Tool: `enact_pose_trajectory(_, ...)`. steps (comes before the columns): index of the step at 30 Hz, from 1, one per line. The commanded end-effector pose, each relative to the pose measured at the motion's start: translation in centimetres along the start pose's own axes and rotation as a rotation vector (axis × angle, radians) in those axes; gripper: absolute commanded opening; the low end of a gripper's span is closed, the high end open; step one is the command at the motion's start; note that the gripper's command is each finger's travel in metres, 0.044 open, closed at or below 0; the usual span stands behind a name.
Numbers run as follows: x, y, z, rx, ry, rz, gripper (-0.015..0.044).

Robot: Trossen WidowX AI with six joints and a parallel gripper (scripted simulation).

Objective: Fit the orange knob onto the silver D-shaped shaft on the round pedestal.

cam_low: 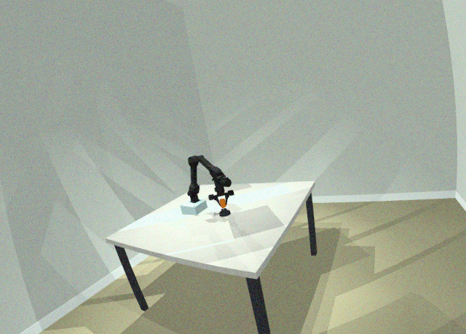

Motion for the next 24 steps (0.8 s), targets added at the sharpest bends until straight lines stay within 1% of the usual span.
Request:
enact_pose_trajectory(1,0.0,-0.09,0.01,0.0,0.005,-0.003,0.0)
enact_pose_trajectory(24,0.13,-0.27,0.15,0.0,0.005,-0.003,0.0)
Point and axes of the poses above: the point midway between the two fingers, 35 mm back from their tips, its own y axis back along the fingers, its own x axis across the jaws, z = x × y, the point moved 10 cm from there along y, back along the fingers, and after that the axes turned 2 degrees about y, right-handed, at the moved point
